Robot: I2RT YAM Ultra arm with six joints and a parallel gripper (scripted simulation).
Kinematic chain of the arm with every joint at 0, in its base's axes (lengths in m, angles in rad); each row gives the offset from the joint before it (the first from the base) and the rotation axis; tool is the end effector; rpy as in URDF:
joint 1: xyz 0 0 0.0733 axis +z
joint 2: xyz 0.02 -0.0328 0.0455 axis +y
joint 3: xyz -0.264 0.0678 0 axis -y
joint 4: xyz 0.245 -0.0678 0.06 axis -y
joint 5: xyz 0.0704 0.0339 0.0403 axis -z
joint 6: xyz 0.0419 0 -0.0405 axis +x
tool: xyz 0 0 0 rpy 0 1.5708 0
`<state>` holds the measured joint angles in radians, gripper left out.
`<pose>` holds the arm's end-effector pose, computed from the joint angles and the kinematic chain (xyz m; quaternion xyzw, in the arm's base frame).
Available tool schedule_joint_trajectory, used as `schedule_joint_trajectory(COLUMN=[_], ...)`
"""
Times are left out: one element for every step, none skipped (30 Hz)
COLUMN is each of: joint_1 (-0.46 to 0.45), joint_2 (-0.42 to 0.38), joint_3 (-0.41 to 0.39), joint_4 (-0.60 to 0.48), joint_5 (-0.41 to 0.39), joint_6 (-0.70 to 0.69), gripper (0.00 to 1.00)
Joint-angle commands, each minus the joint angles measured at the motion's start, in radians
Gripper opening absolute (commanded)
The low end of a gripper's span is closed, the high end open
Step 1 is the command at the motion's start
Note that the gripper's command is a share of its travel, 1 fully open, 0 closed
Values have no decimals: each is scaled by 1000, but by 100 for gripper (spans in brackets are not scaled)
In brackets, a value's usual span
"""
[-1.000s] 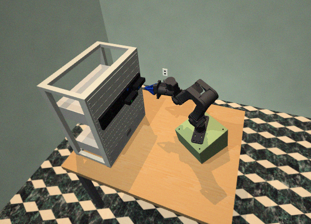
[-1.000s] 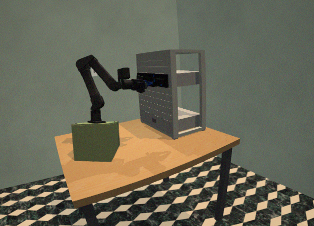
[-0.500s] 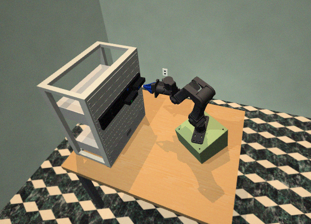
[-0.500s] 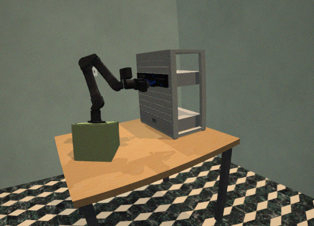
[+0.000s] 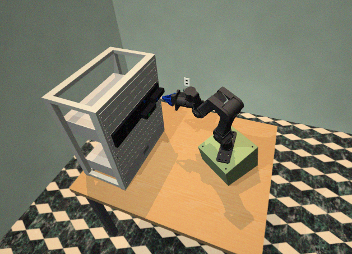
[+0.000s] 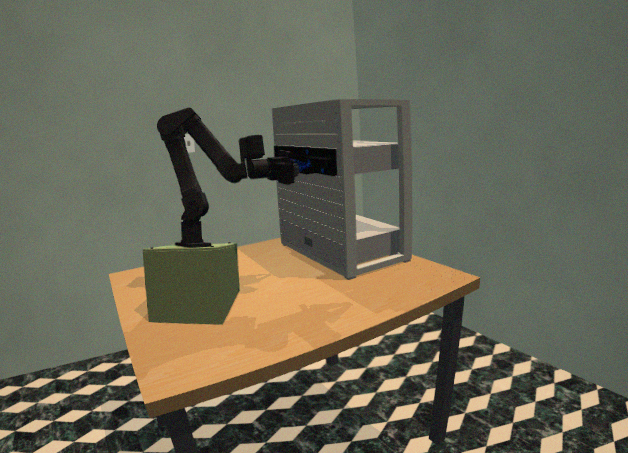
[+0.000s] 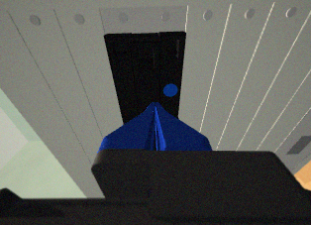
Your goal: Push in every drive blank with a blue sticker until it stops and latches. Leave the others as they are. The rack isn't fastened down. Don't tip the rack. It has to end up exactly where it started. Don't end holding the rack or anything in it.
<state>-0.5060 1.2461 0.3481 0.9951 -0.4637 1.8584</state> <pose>0.2220 -0.1003 0.2250 0.5407 0.4053 0.5715 0.4655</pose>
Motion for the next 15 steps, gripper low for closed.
schedule_joint_trajectory(joint_1=[-1, -1, -2, -5, -5, -5, -13, -17, -20, -22, -24, -25, -25, -25, -24], joint_2=[9, 9, 10, 12, 12, 12, 12, 13, 14, 16, 18, 20, 20, 21, 22], joint_3=[42, 42, 42, 44, 44, 44, 48, 54, 60, 67, 72, 75, 76, 77, 77], joint_4=[35, 35, 35, 33, 33, 33, 30, 25, 20, 10, -3, -2, 3, 5, 5], joint_5=[14, 14, 13, 13, 13, 13, 11, 6, -3, -8, -11, -10, -8, -8, -8], joint_6=[-15, -15, -15, -15, -15, -15, -15, -14, -14, -13, -13, -13, -13, -13, -13], gripper=[0, 0, 0, 0, 0, 0, 0, 0, 0, 0, 0, 0, 0, 0, 0])
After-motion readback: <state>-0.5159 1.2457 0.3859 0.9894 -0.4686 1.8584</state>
